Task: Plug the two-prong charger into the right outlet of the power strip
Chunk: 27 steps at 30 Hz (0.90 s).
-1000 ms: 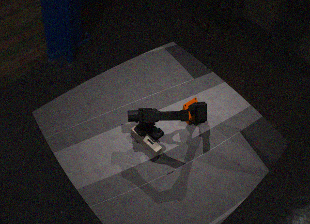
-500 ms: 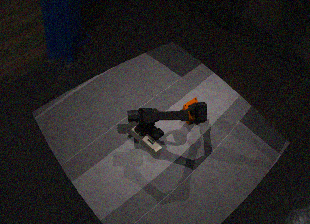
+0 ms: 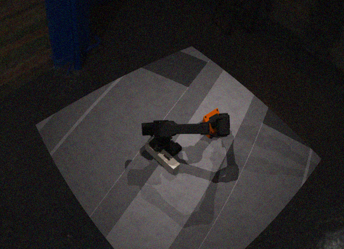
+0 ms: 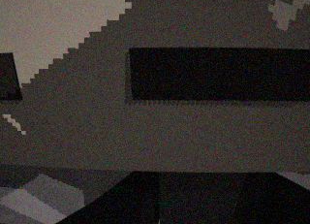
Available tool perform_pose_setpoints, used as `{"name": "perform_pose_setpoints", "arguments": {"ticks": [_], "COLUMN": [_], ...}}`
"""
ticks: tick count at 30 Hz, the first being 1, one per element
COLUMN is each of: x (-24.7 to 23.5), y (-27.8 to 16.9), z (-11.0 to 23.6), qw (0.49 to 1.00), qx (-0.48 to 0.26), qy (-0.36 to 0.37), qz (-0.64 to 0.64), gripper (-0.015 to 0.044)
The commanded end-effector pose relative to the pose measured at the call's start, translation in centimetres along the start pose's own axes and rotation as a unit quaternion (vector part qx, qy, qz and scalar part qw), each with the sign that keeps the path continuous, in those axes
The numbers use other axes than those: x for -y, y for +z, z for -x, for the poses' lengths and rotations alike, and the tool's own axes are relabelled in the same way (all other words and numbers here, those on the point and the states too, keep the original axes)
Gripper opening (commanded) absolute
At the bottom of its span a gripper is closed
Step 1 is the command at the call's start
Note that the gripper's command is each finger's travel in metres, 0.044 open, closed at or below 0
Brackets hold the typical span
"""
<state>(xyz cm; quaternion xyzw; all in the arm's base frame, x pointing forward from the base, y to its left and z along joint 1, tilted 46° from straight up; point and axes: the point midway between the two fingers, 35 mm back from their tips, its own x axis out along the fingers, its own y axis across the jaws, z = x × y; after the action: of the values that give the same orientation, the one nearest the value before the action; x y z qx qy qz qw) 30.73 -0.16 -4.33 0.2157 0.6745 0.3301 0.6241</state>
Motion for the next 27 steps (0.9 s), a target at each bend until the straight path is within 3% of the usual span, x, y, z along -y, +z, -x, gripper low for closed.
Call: {"name": "perform_pose_setpoints", "arguments": {"ticks": [1,2,19,27], "x": [0.00,0.00,0.00,0.01], "y": [0.05,0.05,0.03,-0.17], "z": [0.03,0.03,0.03,0.01], "qw": [1.000,1.000,1.000,1.000], "qx": [0.001,0.001,0.001,0.003], "qy": [0.000,0.000,0.000,0.000], "qz": [0.000,0.000,0.000,0.002], "gripper": [0.0000,0.0000,0.0440,0.0440]}}
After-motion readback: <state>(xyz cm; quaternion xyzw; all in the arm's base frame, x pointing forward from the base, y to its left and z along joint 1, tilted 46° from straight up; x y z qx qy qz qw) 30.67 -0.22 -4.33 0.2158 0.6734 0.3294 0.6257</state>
